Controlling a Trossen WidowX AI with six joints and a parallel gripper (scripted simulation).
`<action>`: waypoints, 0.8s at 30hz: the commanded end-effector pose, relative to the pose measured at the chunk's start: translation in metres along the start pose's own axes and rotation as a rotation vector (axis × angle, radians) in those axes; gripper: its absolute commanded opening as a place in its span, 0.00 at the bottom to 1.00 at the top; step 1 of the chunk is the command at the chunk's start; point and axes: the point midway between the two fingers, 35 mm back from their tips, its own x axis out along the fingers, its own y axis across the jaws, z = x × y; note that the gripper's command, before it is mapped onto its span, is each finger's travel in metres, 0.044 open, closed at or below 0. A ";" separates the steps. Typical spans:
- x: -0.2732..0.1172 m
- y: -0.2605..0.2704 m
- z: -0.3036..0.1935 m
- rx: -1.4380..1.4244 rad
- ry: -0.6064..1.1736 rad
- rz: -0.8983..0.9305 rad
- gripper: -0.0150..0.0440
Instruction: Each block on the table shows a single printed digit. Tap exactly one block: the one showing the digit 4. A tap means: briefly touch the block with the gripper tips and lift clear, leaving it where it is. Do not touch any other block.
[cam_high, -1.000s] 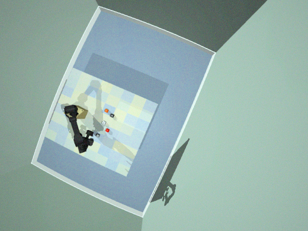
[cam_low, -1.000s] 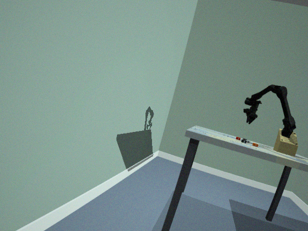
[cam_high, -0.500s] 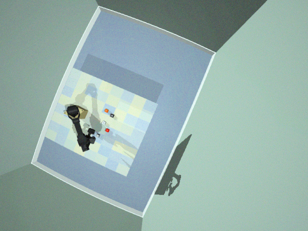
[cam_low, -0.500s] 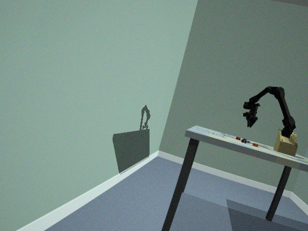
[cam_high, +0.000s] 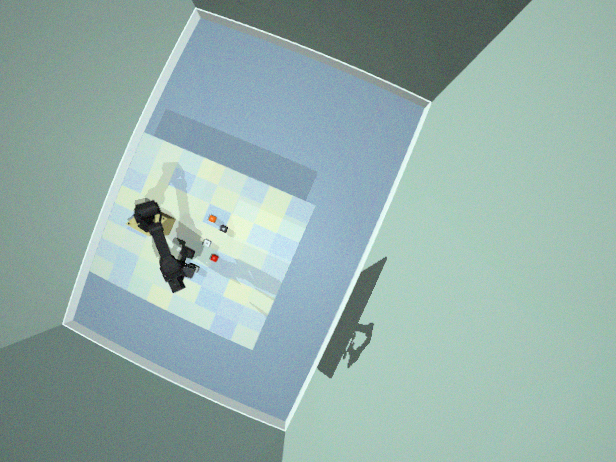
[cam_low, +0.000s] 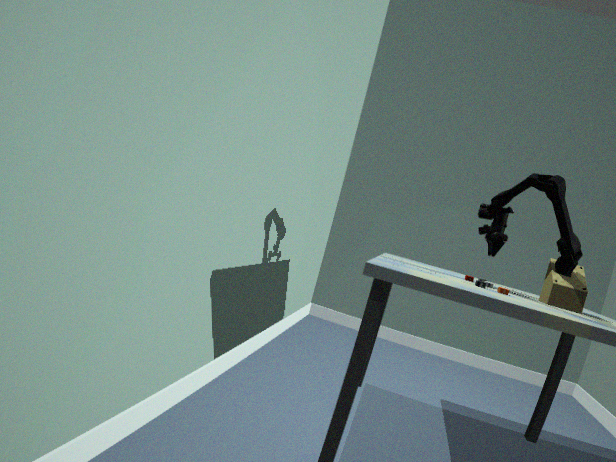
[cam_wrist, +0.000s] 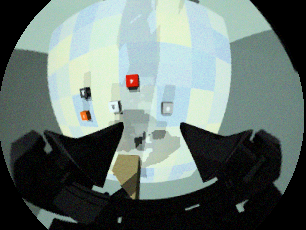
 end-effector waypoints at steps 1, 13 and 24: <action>-0.001 0.064 0.006 -0.021 -0.003 0.000 0.93; 0.002 0.120 -0.002 -0.023 0.000 0.015 0.93; 0.002 0.120 -0.002 -0.023 0.000 0.015 0.93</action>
